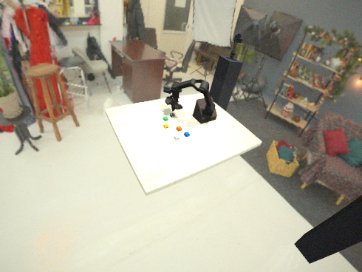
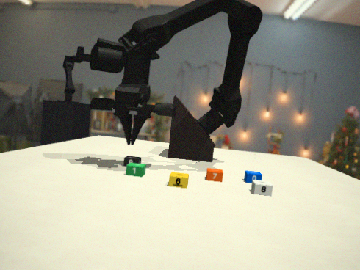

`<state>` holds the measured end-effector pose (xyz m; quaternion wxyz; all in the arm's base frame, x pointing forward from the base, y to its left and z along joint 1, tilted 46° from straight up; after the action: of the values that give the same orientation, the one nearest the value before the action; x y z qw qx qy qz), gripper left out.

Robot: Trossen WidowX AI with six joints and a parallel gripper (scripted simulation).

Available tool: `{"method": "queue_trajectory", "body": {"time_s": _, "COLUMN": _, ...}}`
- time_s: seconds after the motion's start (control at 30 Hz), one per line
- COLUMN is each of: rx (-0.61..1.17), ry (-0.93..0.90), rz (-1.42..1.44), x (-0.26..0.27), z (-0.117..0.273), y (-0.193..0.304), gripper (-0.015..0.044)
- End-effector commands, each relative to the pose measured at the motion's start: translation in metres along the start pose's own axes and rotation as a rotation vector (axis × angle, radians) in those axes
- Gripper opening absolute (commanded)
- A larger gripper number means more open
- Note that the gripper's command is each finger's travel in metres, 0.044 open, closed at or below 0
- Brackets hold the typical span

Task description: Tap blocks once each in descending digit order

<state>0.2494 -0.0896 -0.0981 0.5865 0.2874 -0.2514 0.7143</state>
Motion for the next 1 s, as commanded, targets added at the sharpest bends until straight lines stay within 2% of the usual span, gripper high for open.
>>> {"method": "queue_trajectory", "body": {"time_s": 0.0, "rx": -0.002, "ry": 0.009, "rz": 0.004, "x": -0.003, "z": 0.038, "y": -0.002, "gripper": 0.002}}
{"method": "queue_trajectory", "body": {"time_s": 0.1, "rx": -0.001, "ry": 0.009, "rz": 0.003, "x": -0.001, "z": 0.077, "y": 0.0, "gripper": 0.002}}
{"method": "queue_trajectory", "body": {"time_s": 0.33, "rx": -0.001, "ry": 0.017, "rz": 0.0, "x": 0.007, "z": 0.082, "y": -0.011, "gripper": 0.002}}
{"method": "queue_trajectory", "body": {"time_s": 0.43, "rx": -0.005, "ry": 0.043, "rz": -0.008, "x": 0.05, "z": 0.089, "y": -0.055, "gripper": 0.002}}
{"method": "queue_trajectory", "body": {"time_s": 0.67, "rx": -0.015, "ry": 0.048, "rz": -0.007, "x": 0.147, "z": 0.09, "y": -0.113, "gripper": 0.002}}
{"method": "queue_trajectory", "body": {"time_s": 0.97, "rx": -0.006, "ry": -0.009, "rz": 0.007, "x": 0.281, "z": 0.08, "y": -0.139, "gripper": 0.002}}
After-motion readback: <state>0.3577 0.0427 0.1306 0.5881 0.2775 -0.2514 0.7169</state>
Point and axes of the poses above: the point midway between the two fingers, 35 mm back from their tips, its own z axis back along the fingers, its own x axis across the jaws, y = z × x, the point moved 3 cm from there along z, back along the fingers, and after that the axes turned 2 degrees about z, right-handed, at the moved point
